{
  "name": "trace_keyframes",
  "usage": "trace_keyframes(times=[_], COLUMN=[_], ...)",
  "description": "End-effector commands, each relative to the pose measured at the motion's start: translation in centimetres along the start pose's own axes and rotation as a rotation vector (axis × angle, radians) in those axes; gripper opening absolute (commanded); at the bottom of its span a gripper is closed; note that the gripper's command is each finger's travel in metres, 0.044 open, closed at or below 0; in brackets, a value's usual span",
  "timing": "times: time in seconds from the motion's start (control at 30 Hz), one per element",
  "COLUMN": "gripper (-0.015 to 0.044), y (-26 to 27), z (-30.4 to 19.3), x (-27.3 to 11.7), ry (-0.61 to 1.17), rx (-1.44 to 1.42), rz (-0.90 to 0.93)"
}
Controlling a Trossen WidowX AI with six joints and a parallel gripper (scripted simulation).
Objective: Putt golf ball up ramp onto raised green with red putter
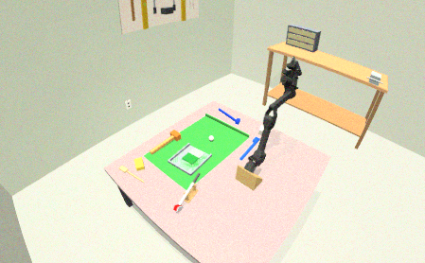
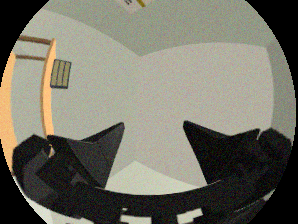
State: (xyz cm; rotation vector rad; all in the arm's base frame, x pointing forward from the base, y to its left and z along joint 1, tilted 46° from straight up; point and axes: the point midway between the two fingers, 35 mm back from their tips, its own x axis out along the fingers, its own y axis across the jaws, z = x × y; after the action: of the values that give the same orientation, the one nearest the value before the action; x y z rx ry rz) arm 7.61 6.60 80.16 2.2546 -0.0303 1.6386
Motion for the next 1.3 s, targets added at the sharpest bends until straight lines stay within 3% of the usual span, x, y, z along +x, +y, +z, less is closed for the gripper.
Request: trace_keyframes(times=[0.0, 0.47, 0.73, 1.0, 1.27], gripper=[0.0426, 0.044, 0.044, 0.044, 0.044], y=[0.0, 6.5, 14.4, 22.4, 29.7], z=[0.0, -2.6, -2.0, 2.2, 10.6], x=[0.0, -2.0, -4.3, -7.2, -11.2], ry=[0.0, 0.104, 0.195, 0.26, 0.289], rx=[0.003, 0.339, 0.55, 0.787, 1.039], rz=[0.0, 0.101, 0.259, 0.454, 0.69])
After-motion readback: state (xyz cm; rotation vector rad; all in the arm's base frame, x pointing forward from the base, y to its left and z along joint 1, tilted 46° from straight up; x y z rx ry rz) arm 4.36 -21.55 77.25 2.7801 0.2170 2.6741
